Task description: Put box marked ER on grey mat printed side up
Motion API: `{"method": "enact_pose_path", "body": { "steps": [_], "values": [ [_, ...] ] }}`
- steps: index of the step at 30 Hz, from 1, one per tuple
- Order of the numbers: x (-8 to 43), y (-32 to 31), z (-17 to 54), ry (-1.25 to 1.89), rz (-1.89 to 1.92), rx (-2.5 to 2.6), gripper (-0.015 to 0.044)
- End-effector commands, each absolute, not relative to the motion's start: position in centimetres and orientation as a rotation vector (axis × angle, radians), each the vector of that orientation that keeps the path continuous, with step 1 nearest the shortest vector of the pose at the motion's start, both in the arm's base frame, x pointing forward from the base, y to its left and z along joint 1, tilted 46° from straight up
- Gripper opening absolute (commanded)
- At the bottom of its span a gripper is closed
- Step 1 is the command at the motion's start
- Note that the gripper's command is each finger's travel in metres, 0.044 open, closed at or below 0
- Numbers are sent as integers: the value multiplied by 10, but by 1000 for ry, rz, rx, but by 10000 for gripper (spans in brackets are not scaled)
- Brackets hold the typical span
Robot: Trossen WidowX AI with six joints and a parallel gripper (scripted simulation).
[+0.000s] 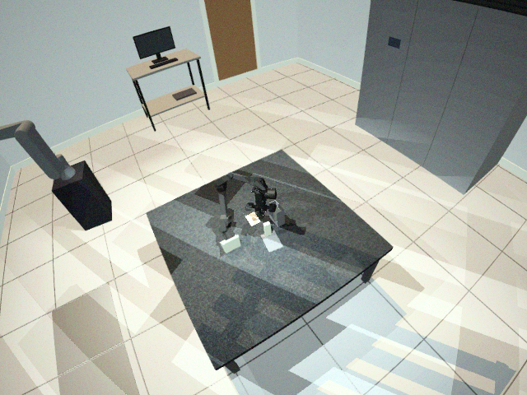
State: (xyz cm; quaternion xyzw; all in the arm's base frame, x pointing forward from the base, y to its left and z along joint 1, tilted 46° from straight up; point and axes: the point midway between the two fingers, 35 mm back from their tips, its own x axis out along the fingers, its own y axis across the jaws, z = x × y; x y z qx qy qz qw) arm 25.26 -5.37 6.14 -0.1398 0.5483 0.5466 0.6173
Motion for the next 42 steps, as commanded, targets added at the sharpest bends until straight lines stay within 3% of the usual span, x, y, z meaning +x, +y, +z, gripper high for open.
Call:
{"method": "enact_pose_path", "body": {
  "steps": [1, 23, 33, 42],
  "values": [
    [254, -55, 60, 1186, 1323, -348, 0],
    [263, -73, 52, 673, 1577, -568, 0],
    [257, -32, 12, 667, 1578, -570, 0],
    [257, -34, 7, 667, 1578, -570, 0]
  ]
}}
